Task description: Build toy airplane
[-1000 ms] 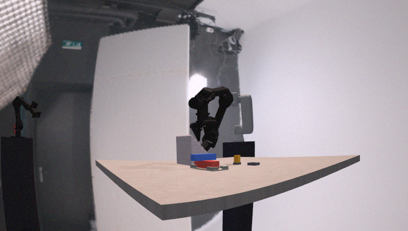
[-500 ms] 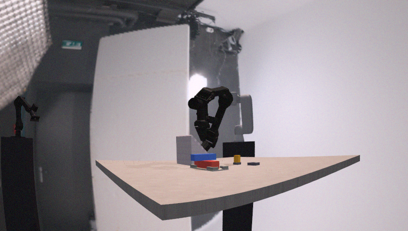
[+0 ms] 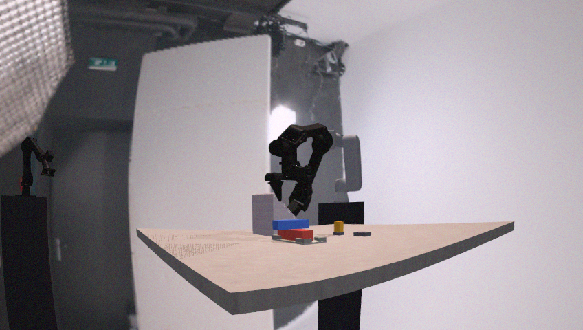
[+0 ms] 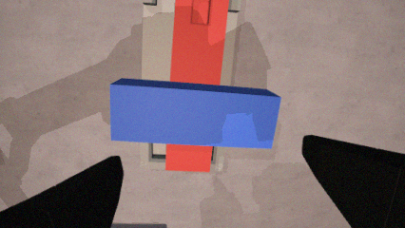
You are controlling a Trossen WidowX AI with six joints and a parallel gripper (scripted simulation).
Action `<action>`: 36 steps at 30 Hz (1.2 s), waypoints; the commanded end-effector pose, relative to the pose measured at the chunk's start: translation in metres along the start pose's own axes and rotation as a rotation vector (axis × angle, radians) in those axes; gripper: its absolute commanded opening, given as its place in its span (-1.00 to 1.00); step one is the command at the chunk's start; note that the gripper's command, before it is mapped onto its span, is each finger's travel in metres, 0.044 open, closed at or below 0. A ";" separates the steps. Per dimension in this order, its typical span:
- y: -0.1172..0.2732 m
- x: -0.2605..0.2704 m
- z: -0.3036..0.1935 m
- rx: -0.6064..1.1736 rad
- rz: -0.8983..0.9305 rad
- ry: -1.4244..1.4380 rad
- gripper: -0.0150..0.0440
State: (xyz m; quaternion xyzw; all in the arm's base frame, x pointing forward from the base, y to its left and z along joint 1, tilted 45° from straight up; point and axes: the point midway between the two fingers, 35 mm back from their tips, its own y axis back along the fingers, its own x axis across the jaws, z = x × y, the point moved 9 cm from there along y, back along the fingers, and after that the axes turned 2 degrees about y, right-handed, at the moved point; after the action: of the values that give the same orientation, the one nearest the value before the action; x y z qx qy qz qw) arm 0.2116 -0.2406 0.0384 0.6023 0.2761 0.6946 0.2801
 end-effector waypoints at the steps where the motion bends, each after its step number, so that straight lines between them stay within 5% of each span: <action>1: 0.000 0.000 0.000 0.004 0.002 -0.086 1.00; 7: 0.002 0.009 0.004 0.004 -0.001 -0.087 1.00; 16: 0.013 0.141 0.035 0.003 -0.016 -0.095 1.00; 25: -0.001 0.259 0.010 0.005 0.011 -0.090 1.00; 33: -0.005 0.266 0.007 0.006 0.014 -0.090 1.00; 36: -0.038 0.267 0.008 0.005 0.011 -0.090 1.00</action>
State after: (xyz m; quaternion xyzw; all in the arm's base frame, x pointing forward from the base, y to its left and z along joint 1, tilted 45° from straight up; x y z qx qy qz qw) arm 0.1906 -0.0410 0.2111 0.6302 0.2617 0.6699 0.2926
